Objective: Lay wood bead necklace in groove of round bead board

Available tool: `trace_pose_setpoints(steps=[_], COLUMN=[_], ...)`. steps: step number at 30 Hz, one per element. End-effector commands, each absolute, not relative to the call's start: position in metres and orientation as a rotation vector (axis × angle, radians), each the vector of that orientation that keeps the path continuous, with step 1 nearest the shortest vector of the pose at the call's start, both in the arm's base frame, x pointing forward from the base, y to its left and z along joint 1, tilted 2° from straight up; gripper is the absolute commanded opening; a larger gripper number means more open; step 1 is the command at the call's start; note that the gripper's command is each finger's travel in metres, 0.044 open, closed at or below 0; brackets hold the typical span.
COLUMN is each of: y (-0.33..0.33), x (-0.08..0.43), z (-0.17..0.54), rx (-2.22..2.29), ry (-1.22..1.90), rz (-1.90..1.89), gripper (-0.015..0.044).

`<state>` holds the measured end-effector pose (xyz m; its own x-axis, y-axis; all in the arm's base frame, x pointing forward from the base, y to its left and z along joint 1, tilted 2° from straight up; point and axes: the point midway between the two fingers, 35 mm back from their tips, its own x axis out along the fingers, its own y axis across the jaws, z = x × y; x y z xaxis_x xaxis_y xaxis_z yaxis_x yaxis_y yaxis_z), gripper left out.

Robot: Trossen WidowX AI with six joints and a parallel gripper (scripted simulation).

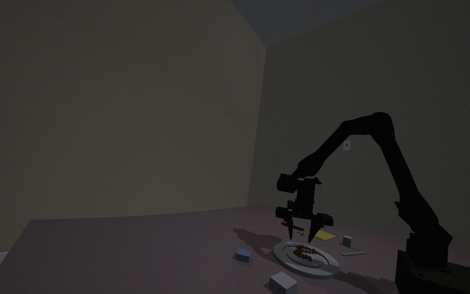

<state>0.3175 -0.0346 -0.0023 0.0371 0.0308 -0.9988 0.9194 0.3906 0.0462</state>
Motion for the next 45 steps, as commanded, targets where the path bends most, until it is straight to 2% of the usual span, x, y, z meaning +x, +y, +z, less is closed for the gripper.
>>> trace_pose_setpoints(steps=[1, 22, 26, 45], y=[-0.035, -0.033, -0.033, -0.033], x=[0.318, 0.317, 0.317, 0.317], z=[-0.001, -0.032, -0.03, -0.03], rx=[0.945, 0.95, 0.944, 0.944], ry=[1.355, 1.363, 1.362, 1.362], rz=[-0.866, -0.875, -0.871, -0.871], gripper=[0.0278, 0.0138, 0.0129, 0.0002])
